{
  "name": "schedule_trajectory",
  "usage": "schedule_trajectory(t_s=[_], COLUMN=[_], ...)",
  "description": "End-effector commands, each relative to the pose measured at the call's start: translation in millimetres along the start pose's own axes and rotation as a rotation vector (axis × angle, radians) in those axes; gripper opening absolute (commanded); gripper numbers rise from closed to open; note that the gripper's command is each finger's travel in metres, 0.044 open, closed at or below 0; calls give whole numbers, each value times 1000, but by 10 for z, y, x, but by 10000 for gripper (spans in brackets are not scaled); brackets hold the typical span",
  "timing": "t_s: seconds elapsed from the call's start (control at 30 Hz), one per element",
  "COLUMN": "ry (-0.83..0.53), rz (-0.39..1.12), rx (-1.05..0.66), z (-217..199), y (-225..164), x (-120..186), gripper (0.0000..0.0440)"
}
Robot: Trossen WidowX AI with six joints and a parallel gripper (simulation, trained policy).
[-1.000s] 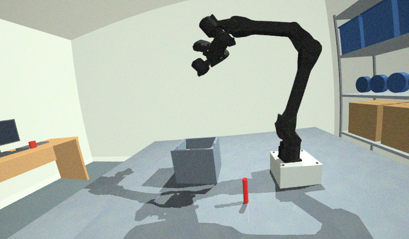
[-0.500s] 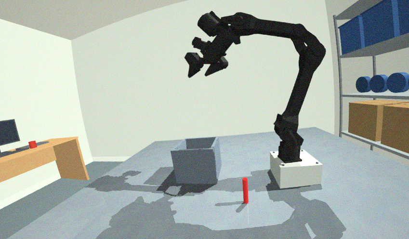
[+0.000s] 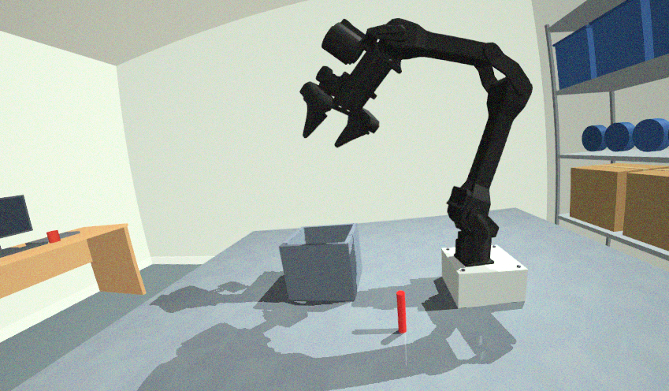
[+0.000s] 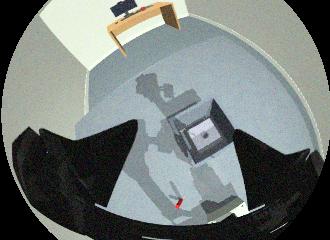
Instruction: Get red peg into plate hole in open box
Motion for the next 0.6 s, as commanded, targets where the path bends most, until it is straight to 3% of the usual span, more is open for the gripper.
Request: schedule_trajectory(t_s=[0.0, 0.57], ry=[6, -126], rz=[74, 394], rx=[-52, -300], z=[8, -7], y=[-135, -770], x=[-4, -53], gripper=[440, 440])
Point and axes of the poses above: the point midway between the two fingers, 35 mm back from their tips, its own x axis back along the fingers, its own z axis across the jaws, y = z × x, the point moved 10 cm from there along x, back along the fingers, and after that the axes turned 15 degrees about -x, right-handed, at the moved point
